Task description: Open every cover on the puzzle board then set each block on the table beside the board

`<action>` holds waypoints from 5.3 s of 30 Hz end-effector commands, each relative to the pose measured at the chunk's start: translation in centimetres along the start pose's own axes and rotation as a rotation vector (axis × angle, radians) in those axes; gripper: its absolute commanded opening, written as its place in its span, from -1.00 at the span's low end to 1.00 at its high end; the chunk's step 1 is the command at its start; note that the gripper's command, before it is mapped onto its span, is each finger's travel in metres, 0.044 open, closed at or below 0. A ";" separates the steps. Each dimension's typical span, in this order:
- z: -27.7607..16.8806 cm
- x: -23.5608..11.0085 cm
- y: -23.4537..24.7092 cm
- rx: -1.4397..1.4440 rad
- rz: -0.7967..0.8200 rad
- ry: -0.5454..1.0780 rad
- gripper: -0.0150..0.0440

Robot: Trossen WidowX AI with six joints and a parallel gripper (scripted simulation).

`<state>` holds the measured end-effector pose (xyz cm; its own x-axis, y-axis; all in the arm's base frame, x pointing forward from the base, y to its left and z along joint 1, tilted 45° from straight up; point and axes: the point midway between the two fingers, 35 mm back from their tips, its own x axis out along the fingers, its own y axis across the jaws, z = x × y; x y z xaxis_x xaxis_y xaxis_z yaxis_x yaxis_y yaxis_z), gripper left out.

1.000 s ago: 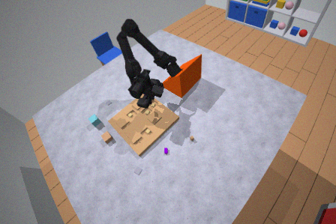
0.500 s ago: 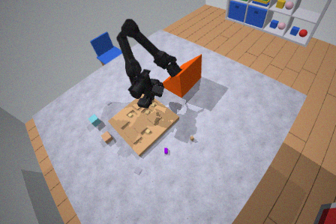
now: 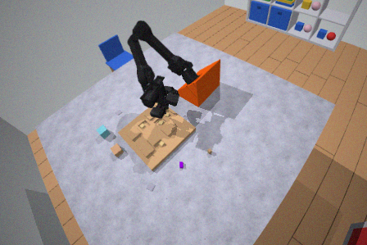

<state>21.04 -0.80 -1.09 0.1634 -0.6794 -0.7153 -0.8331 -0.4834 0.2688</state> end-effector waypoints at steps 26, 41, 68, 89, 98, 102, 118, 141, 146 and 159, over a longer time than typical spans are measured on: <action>-0.2 2.0 0.1 -0.003 0.001 0.007 0.00; -0.2 2.3 0.2 -0.003 0.001 0.007 0.00; -0.2 3.4 0.2 -0.003 0.001 0.008 0.00; -0.2 2.6 -0.1 0.001 -0.004 0.001 -0.22; -0.1 1.4 -0.1 0.000 -0.003 0.001 -0.22; -0.1 0.9 -0.1 -0.001 -0.003 0.001 -0.22; -0.1 -1.1 0.1 -0.003 0.000 0.005 -0.22; 0.0 -6.1 0.0 -0.004 -0.001 0.004 -0.22; 0.6 -6.5 -1.3 -0.004 -0.003 0.001 -0.22; 2.9 -7.5 -5.1 -0.005 -0.009 -0.006 -0.22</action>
<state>22.19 7.48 1.44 0.1717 -0.6754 -0.7172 -0.8274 -0.4940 0.2671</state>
